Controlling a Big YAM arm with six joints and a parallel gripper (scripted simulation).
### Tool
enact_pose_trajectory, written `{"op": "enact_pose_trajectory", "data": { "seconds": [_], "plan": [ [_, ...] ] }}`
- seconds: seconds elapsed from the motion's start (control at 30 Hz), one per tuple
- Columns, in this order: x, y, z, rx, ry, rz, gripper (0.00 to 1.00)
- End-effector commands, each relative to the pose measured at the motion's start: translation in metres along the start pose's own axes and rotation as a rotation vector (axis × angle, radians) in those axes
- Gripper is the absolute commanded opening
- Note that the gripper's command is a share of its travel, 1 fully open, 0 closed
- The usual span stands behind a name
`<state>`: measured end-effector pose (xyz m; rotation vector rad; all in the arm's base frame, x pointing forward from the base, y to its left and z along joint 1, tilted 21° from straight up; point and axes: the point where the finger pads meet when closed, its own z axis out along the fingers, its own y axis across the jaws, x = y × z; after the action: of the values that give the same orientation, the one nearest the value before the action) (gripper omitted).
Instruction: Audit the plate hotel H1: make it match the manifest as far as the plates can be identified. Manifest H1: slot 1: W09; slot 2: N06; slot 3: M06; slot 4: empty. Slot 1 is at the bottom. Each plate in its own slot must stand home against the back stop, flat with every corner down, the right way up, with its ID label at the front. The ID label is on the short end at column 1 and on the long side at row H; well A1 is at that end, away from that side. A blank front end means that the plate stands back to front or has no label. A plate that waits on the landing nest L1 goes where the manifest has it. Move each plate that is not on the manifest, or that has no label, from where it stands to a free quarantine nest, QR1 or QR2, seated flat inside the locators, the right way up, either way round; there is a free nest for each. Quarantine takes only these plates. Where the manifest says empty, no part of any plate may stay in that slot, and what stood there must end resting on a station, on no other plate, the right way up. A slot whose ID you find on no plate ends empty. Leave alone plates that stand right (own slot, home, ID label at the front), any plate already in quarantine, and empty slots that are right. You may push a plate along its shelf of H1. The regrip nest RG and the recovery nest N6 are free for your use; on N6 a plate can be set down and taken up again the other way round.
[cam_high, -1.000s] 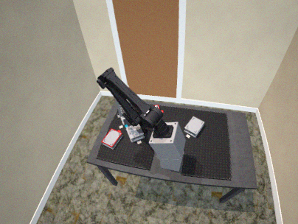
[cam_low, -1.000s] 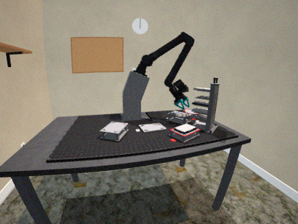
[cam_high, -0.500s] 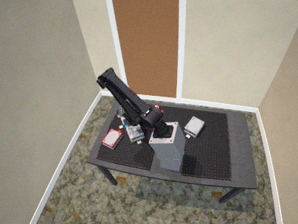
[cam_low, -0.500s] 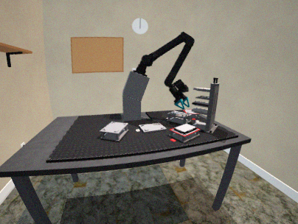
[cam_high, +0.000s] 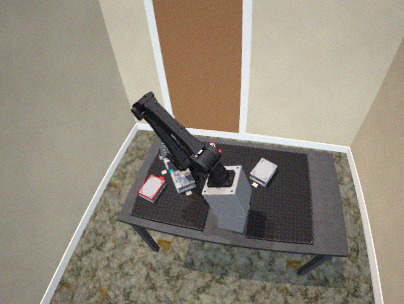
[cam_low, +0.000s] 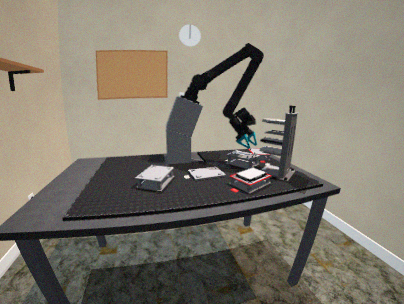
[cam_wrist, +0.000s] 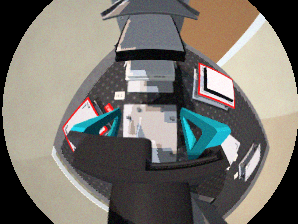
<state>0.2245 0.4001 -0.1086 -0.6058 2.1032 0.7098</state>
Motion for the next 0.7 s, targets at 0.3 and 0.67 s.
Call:
{"op": "enact_pose_trajectory", "data": {
  "seconds": [0.3, 0.67],
  "plan": [
    [-0.007, 0.0, -0.001, 0.0, -0.013, 0.004, 1.0],
    [0.013, -0.001, -0.015, 0.0, 0.004, 0.004, 1.0]
  ]
}}
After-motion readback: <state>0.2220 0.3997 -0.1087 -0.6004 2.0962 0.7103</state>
